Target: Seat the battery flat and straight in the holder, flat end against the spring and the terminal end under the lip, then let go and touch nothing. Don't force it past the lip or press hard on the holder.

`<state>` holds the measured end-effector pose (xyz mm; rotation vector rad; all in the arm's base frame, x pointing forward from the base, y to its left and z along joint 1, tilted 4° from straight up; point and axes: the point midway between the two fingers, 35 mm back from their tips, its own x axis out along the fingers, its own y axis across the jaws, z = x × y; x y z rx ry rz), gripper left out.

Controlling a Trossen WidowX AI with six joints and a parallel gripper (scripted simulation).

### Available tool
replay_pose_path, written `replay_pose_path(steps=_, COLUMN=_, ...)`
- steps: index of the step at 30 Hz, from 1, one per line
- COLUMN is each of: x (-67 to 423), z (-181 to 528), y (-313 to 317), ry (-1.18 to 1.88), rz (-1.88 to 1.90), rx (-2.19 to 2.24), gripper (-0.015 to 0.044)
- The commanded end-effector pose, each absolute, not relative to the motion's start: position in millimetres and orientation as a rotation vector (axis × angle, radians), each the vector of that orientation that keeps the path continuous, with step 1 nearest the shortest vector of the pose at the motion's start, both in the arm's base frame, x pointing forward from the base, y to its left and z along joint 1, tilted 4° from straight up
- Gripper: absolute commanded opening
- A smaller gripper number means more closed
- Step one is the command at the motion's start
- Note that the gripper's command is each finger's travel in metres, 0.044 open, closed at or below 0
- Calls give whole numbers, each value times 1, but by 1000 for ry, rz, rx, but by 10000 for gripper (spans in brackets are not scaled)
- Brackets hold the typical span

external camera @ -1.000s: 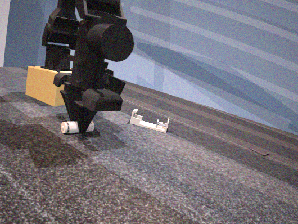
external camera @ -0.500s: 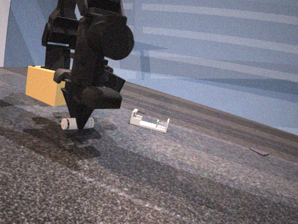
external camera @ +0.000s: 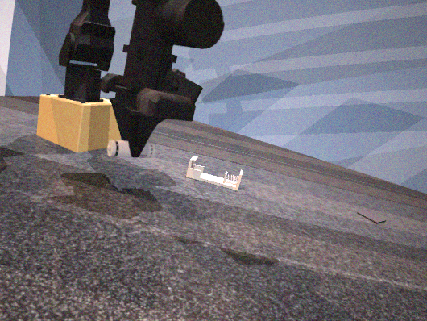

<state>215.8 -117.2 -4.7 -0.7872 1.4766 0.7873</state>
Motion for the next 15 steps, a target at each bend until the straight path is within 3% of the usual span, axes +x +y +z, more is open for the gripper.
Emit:
replay_pose_path(steps=1, x=232, z=-1, y=-101, ry=1501, rz=712, rx=-714, gripper=73)
replay_pose_path(steps=15, x=277, z=7, y=-23, ry=1568, rz=413, rx=-432, gripper=73)
